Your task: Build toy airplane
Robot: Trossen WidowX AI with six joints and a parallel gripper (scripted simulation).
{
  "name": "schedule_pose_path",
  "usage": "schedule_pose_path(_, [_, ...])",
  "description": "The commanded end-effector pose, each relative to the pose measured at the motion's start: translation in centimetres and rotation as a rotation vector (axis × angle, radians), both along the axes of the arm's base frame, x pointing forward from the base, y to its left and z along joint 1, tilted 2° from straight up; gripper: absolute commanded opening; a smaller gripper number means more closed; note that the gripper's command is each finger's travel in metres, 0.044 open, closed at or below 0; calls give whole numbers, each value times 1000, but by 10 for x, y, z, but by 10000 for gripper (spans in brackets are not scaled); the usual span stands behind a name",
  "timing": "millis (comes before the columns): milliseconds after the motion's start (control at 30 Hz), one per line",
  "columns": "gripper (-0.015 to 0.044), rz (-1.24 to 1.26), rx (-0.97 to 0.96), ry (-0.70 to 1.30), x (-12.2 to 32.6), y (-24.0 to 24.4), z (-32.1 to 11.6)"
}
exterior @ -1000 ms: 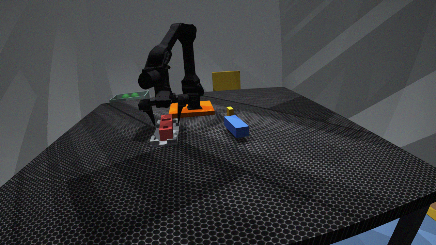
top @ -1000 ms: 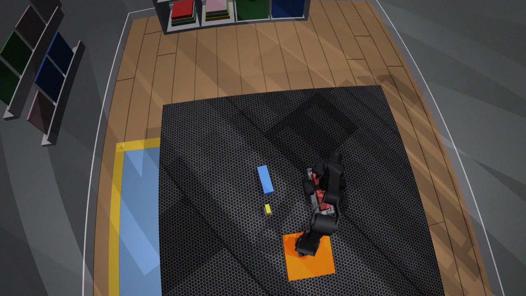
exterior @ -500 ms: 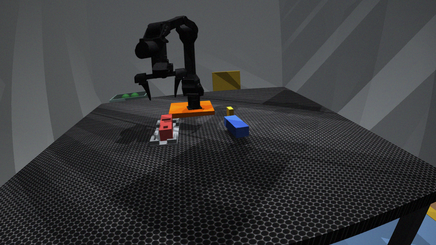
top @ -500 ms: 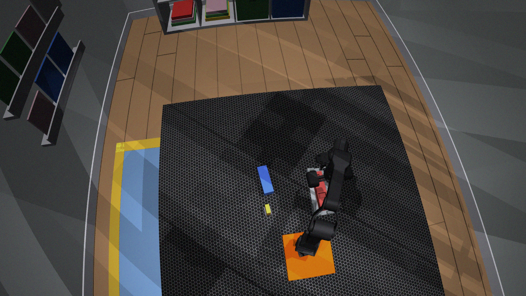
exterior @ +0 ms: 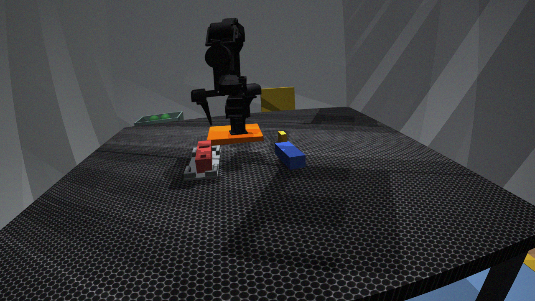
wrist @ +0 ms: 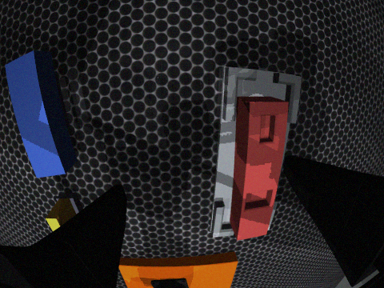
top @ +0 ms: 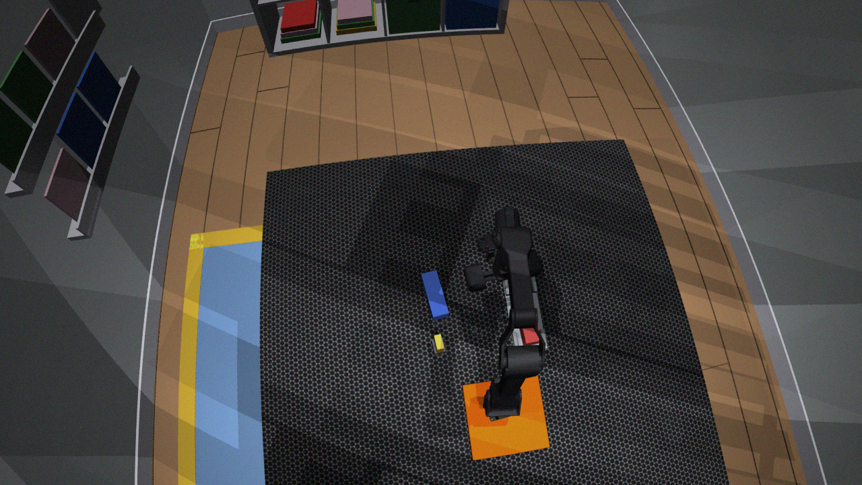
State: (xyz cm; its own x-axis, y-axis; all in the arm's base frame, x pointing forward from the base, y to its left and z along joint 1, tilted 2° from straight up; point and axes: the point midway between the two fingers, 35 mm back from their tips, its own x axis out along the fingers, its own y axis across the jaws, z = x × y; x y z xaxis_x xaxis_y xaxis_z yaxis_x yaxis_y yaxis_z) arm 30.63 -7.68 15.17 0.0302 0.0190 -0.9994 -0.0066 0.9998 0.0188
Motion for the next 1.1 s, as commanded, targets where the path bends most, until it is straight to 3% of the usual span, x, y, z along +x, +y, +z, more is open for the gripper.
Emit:
schedule_pose_path(0, [440,4,8,5,27,63,-1])
schedule_pose_path(233, [440,4,19,4,42,159,-3])
schedule_pose_path(433, [440,4,19,4,42,160,-5])
schedule_pose_path(600, [440,4,19,4,43,161,-44])
schedule_pose_path(1067, [440,4,19,4,44,162,-64])
